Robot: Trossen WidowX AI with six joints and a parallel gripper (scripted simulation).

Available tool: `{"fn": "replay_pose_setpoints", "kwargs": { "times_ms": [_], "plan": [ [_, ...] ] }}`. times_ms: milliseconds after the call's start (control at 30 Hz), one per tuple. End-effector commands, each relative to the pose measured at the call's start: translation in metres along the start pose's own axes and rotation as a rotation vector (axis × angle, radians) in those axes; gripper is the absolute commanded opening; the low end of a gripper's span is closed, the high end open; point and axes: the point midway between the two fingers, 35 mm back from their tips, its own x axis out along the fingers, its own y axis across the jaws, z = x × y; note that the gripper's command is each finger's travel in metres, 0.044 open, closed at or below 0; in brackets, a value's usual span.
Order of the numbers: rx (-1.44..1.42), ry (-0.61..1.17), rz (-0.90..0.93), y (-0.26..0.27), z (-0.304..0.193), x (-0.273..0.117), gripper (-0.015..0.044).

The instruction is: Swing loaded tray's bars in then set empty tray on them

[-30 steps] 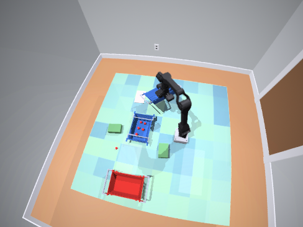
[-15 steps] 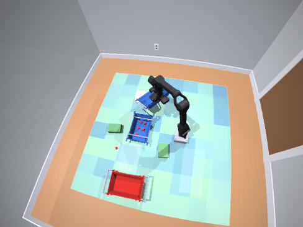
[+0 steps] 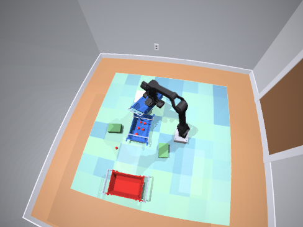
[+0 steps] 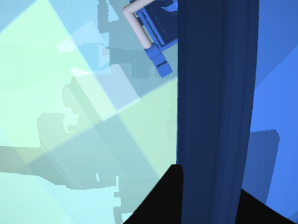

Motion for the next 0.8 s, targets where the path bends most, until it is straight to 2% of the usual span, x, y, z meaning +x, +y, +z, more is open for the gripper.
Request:
{"fn": "replay_pose_setpoints", "kwargs": {
  "times_ms": [0,767],
  "plan": [
    [-0.039,-0.003,-0.022,-0.002,0.015,-0.005,0.0],
    [-0.292,-0.009,-0.022,0.012,0.105,-0.005,0.0]
  ]
}}
